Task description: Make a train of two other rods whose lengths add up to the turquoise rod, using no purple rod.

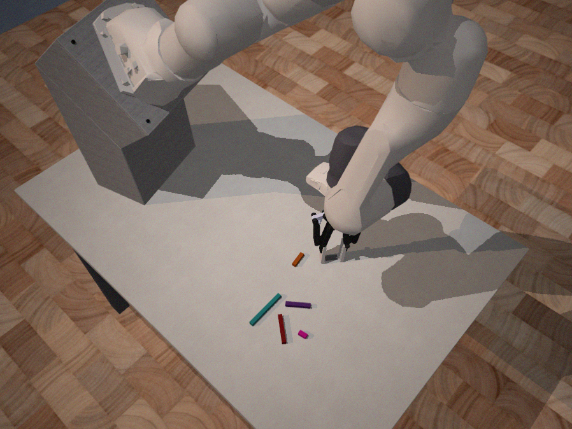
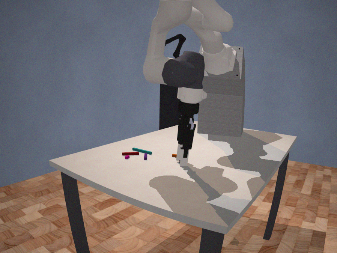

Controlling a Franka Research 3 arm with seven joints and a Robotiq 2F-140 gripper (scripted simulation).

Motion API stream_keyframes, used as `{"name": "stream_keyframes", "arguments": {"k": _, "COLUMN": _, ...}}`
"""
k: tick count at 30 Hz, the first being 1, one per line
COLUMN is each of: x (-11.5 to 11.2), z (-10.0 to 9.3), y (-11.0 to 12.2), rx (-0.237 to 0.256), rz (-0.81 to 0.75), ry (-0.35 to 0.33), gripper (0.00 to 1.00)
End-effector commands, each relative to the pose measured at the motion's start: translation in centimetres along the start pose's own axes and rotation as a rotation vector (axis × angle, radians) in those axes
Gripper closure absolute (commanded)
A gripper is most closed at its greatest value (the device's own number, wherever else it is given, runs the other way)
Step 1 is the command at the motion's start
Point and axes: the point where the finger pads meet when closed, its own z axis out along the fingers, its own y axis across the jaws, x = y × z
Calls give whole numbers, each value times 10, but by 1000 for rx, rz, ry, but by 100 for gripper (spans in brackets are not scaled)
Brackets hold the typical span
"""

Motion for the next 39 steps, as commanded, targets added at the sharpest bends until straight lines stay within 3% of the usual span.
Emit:
{"name": "stream_keyframes", "arguments": {"k": 1, "x": 1, "z": 0, "y": 0, "rx": -90, "rz": -10, "ry": 61, "gripper": 72}}
{"name": "stream_keyframes", "arguments": {"k": 11, "x": 1, "z": -1, "y": -1, "rx": -90, "rz": -10, "ry": 61, "gripper": 72}}
{"name": "stream_keyframes", "arguments": {"k": 20, "x": 0, "z": -19, "y": -2, "rx": -90, "rz": -10, "ry": 61, "gripper": 72}}
{"name": "stream_keyframes", "arguments": {"k": 33, "x": -4, "z": -74, "y": -7, "rx": -90, "rz": -10, "ry": 61, "gripper": 72}}
{"name": "stream_keyframes", "arguments": {"k": 39, "x": -4, "z": -84, "y": -8, "rx": -90, "rz": -10, "ry": 61, "gripper": 72}}
